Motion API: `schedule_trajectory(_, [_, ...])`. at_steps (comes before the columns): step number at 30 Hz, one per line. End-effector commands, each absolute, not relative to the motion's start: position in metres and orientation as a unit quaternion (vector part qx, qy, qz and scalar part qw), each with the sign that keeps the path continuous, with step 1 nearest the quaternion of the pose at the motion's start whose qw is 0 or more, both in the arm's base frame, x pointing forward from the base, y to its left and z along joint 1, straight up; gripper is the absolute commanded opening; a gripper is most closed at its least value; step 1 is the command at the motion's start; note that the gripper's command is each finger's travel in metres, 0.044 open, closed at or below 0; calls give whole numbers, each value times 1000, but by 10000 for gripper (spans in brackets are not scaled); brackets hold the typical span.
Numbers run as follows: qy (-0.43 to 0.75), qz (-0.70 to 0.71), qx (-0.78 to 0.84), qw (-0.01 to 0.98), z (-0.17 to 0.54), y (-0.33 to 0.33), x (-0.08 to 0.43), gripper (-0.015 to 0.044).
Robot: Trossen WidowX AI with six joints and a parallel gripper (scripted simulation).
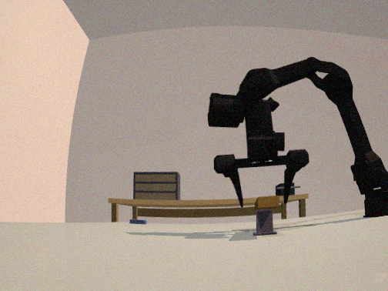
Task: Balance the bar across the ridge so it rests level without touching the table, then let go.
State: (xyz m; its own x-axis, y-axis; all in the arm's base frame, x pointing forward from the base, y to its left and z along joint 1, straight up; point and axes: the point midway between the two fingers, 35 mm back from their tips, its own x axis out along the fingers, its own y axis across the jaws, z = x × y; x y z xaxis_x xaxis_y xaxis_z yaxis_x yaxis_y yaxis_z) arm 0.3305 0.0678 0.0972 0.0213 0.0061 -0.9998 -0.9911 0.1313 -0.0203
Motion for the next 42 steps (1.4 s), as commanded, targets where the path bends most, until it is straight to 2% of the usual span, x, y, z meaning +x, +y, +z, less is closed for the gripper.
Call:
schedule_trajectory(1, [525,463,-470,539,99,68,331,440])
schedule_trajectory(10, [525,463,-469,539,195,67,328,440])
schedule_trajectory(42, [525,463,-469,539,197,67,328,440])
